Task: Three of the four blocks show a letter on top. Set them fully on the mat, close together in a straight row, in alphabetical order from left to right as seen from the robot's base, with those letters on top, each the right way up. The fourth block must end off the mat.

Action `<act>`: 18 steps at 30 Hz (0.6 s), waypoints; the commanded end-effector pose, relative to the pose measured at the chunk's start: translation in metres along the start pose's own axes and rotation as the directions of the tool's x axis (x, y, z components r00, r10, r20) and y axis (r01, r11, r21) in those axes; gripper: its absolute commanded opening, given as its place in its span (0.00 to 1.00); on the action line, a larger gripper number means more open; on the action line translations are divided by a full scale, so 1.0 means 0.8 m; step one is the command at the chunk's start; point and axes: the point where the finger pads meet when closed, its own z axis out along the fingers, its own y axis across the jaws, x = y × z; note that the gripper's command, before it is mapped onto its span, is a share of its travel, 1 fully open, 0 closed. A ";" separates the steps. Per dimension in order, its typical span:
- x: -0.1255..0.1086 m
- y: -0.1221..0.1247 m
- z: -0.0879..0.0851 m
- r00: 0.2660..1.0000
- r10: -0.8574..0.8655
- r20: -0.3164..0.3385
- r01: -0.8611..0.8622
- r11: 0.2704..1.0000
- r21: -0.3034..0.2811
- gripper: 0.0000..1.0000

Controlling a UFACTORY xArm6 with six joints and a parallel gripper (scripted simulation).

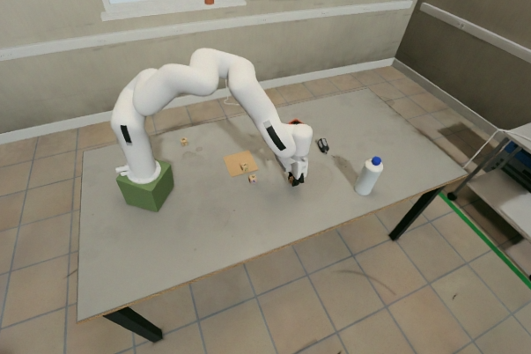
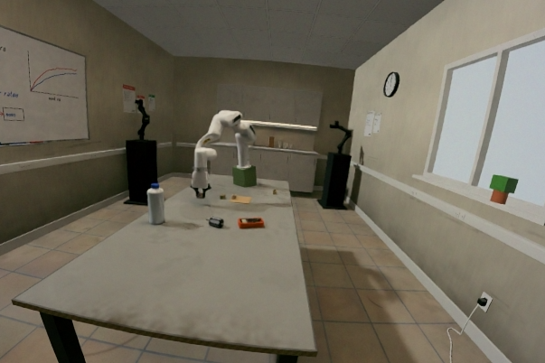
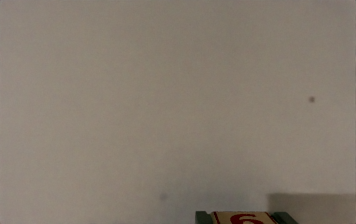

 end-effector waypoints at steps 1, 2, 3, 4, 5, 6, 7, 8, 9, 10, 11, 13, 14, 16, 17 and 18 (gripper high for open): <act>-0.002 -0.001 -0.050 1.000 0.000 0.007 0.000 1.000 0.002 0.28; -0.002 -0.001 -0.057 1.000 0.000 0.007 0.000 1.000 0.002 0.28; -0.002 -0.001 -0.062 1.000 0.000 0.007 0.000 1.000 0.002 0.28; -0.002 -0.001 -0.066 1.000 0.000 0.007 0.000 1.000 0.002 0.28; -0.002 -0.001 -0.069 1.000 0.000 0.007 0.000 1.000 0.002 0.28; -0.002 -0.001 -0.070 1.000 0.000 0.007 0.000 1.000 0.002 0.28; -0.002 -0.001 -0.071 1.000 0.000 0.007 0.000 1.000 0.002 0.28; -0.002 -0.001 -0.071 1.000 0.000 0.007 0.000 1.000 0.002 0.28; -0.002 -0.001 -0.071 1.000 0.000 0.007 0.000 1.000 0.002 0.28; -0.002 -0.001 -0.071 1.000 0.000 0.007 0.000 1.000 0.002 0.28; -0.002 -0.001 -0.071 1.000 0.000 0.007 0.000 1.000 0.002 0.28; -0.002 -0.001 -0.071 1.000 0.000 0.007 0.000 1.000 0.002 0.28; -0.002 -0.001 -0.071 1.000 0.000 0.007 0.000 1.000 0.002 0.28; -0.002 -0.001 -0.071 1.000 0.000 0.007 0.000 1.000 0.002 0.28; -0.002 0.000 -0.071 1.000 -0.002 0.007 0.002 1.000 0.003 0.28; -0.001 0.003 -0.071 1.000 -0.016 0.007 0.016 1.000 0.003 0.28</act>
